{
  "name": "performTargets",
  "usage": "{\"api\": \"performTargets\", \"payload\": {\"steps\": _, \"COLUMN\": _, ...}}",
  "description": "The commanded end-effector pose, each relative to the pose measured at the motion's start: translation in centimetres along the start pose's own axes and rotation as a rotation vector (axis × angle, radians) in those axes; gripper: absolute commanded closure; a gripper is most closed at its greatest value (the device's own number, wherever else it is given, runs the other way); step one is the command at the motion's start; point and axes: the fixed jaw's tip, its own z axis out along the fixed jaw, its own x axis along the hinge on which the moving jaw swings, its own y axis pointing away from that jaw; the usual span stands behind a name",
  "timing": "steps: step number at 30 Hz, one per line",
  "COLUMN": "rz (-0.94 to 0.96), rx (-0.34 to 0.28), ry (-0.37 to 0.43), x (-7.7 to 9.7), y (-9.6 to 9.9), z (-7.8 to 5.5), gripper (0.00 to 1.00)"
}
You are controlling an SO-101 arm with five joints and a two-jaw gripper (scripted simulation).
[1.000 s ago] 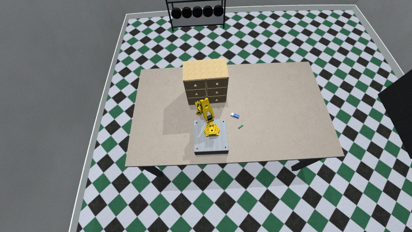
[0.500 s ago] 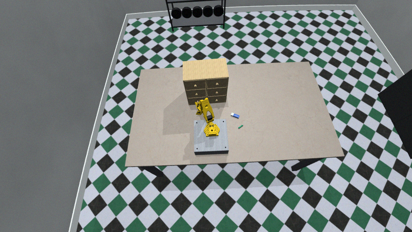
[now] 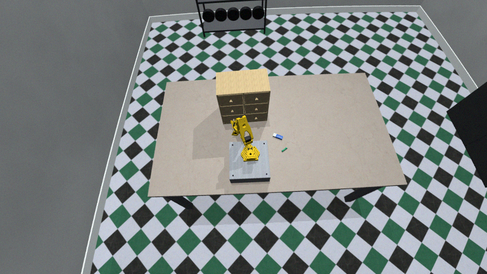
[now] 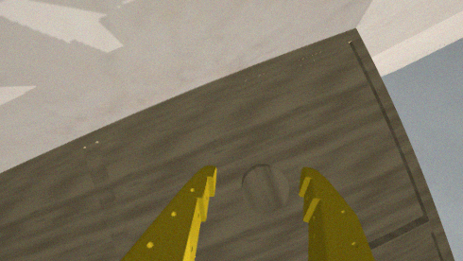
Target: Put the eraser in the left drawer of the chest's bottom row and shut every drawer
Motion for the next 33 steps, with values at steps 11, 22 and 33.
{"api": "performTargets", "payload": {"steps": 11, "rz": 0.012, "rx": -0.002, "ry": 0.007, "x": 0.36, "y": -0.02, "z": 0.06, "gripper": 0.79}}
{"api": "performTargets", "payload": {"steps": 22, "rz": 0.012, "rx": -0.002, "ry": 0.007, "x": 0.38, "y": -0.03, "z": 0.05, "gripper": 0.79}}
{"api": "performTargets", "payload": {"steps": 33, "rz": 0.012, "rx": -0.002, "ry": 0.007, "x": 0.62, "y": -0.18, "z": 0.03, "gripper": 0.79}}
